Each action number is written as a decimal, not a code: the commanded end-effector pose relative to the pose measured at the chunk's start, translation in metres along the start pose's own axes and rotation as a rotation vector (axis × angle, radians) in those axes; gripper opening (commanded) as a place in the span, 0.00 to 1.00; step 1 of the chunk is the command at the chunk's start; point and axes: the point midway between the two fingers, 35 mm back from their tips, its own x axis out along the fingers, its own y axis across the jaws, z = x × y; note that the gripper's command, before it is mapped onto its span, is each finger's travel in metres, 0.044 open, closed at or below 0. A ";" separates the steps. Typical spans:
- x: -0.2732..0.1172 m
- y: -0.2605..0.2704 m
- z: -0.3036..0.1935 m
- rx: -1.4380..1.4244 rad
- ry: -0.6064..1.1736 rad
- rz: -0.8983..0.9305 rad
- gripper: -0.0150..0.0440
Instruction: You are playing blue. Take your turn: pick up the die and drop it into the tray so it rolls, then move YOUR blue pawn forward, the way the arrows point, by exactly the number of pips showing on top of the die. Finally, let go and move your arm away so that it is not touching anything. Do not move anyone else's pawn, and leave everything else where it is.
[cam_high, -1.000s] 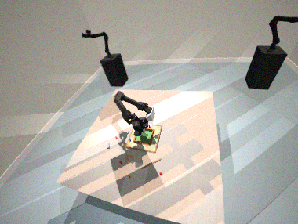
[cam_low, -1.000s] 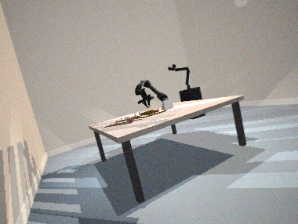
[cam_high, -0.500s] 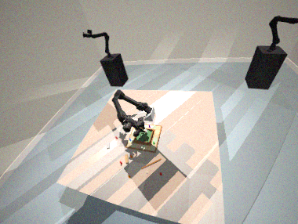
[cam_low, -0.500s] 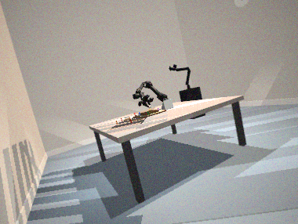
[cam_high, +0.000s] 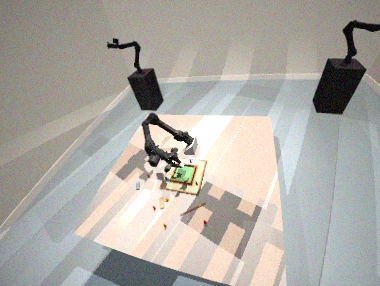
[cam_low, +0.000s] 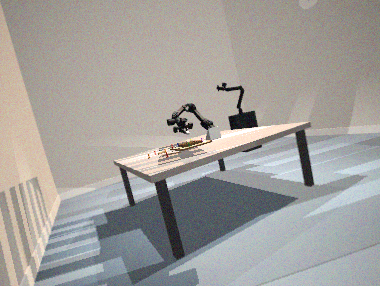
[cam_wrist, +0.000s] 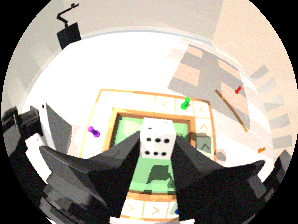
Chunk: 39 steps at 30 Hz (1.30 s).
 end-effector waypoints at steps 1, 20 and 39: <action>-0.008 0.000 0.002 0.002 -0.006 0.003 0.25; -0.007 0.000 0.001 -0.001 -0.001 -0.001 0.52; 0.013 0.003 0.014 0.015 0.775 0.031 1.00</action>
